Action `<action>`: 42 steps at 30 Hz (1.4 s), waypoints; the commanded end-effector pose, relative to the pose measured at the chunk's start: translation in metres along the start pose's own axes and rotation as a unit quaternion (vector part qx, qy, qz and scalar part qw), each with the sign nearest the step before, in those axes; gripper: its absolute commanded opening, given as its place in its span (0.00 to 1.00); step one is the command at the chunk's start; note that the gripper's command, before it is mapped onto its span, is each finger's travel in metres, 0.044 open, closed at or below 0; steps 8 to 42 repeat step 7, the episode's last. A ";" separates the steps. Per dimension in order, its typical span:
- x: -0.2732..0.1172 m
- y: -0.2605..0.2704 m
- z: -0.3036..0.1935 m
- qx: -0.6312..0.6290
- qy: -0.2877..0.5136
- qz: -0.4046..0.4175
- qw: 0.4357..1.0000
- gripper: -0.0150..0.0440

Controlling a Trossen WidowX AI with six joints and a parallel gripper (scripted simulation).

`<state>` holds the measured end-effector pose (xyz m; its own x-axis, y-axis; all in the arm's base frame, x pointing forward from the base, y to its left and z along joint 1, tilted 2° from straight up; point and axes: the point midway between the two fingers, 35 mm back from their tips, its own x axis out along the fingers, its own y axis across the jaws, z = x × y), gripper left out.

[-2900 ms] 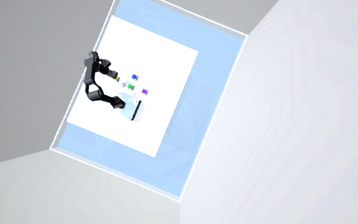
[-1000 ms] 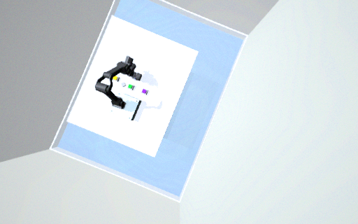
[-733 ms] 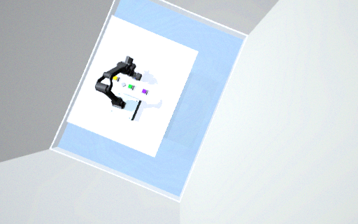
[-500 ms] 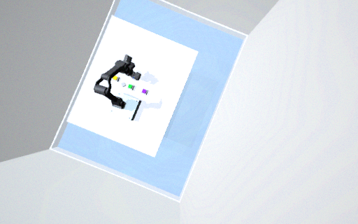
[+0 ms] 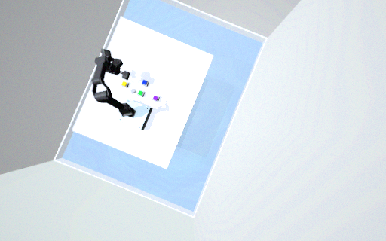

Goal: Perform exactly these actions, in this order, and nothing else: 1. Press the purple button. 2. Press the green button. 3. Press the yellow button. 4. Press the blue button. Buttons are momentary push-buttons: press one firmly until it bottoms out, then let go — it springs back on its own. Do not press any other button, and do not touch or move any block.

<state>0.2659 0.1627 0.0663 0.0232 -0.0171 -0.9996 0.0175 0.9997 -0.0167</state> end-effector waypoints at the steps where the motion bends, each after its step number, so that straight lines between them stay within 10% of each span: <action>1: -0.012 0.030 -0.014 0.012 -0.001 -0.003 1.000 0.93; 42: -0.012 0.032 -0.015 0.013 -0.002 -0.003 1.000 0.93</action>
